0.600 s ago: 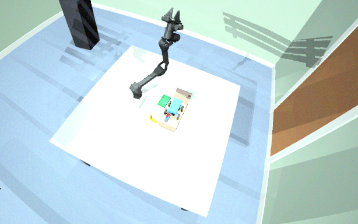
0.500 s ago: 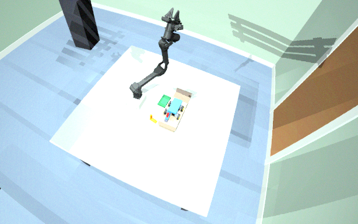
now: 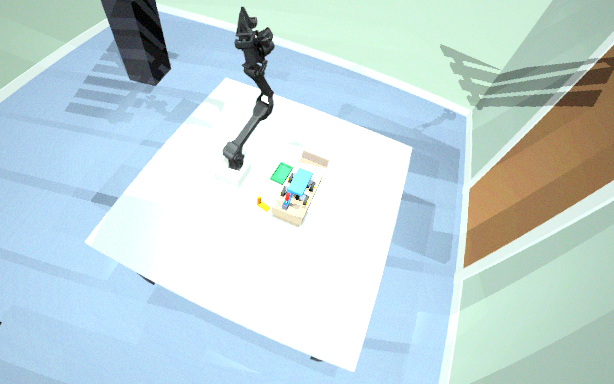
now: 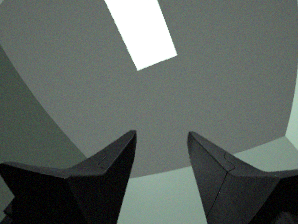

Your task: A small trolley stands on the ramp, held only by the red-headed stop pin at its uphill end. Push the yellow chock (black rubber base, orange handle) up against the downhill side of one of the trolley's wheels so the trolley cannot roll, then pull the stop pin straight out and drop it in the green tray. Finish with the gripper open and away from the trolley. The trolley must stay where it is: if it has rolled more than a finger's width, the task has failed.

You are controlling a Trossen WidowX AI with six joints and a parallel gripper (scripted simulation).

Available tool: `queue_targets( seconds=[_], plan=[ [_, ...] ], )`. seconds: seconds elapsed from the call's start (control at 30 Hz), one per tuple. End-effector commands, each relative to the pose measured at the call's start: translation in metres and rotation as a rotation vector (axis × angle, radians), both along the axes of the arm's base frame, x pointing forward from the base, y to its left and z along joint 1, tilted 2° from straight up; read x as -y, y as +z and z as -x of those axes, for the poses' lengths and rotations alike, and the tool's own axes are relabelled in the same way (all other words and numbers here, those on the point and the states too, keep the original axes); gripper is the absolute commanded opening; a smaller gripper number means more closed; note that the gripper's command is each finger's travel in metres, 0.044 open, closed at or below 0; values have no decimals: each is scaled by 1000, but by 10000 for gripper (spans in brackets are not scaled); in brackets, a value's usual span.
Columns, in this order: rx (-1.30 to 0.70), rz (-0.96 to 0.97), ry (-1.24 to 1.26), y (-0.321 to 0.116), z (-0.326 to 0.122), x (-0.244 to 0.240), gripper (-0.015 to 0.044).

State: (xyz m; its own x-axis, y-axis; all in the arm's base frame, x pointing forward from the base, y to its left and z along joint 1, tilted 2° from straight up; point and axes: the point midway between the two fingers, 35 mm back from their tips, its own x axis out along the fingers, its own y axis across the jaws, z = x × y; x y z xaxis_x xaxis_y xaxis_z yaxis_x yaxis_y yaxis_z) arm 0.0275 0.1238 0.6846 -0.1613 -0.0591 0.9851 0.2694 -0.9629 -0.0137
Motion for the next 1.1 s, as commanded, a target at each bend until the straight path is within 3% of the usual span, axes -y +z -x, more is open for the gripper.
queue_targets(
  seconds=[0.0, 0.2, 0.4, 0.57, 0.8, 1.07],
  plan=[
    [57, -171, 201, -2, 28, 70, 190],
    [195, -434, 553, -29, 49, 182, 190],
    [364, -696, 871, -78, 37, 282, 190],
    [505, -872, 1048, -121, 18, 336, 190],
    [812, -1201, 1273, -216, -34, 402, 190],
    [1268, -1614, 1324, -348, -105, 422, 190]
  ],
)
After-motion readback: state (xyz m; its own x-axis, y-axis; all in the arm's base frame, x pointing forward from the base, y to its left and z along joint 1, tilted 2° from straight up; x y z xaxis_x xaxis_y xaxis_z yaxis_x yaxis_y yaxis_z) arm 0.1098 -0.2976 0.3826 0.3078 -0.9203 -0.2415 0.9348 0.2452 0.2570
